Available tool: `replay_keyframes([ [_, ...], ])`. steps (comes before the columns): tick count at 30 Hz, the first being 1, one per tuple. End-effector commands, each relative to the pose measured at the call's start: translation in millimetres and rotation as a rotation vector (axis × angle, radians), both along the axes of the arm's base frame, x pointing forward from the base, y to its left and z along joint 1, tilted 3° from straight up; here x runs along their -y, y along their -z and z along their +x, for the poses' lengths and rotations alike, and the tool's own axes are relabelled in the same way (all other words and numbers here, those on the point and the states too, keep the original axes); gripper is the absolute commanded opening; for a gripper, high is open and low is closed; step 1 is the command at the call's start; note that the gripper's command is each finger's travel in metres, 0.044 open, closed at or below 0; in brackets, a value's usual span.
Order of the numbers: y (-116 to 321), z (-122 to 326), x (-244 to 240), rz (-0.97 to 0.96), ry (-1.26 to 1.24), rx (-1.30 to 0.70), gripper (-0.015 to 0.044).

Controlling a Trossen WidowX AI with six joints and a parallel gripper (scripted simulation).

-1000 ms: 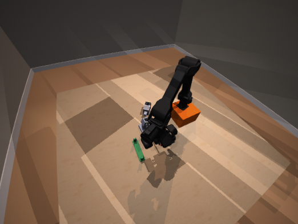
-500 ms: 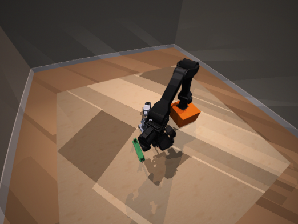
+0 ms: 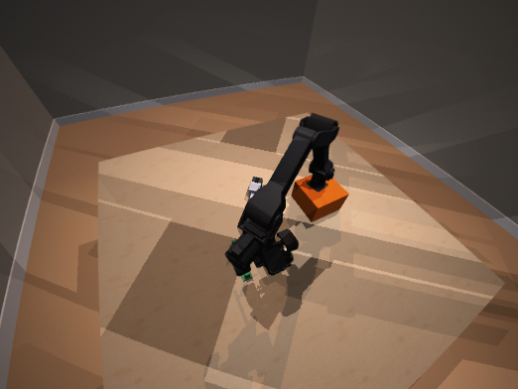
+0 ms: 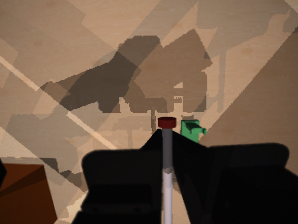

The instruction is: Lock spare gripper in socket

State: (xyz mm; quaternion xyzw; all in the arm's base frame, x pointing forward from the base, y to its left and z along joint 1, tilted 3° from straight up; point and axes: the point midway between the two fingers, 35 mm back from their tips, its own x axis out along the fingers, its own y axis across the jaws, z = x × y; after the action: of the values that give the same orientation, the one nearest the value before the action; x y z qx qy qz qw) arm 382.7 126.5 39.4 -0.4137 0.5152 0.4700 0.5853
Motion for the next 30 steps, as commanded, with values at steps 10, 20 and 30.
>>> replay_keyframes([
  [10, -5.1, 37.2, -9.1, 0.002, 0.021, 0.006, 0.0000],
  [20, -5.3, 57.9, -14.2, 0.003, 0.032, 0.008, 0.0000],
  [30, 7.5, 59.3, -14.0, 0.003, 0.032, 0.004, 0.0000],
])
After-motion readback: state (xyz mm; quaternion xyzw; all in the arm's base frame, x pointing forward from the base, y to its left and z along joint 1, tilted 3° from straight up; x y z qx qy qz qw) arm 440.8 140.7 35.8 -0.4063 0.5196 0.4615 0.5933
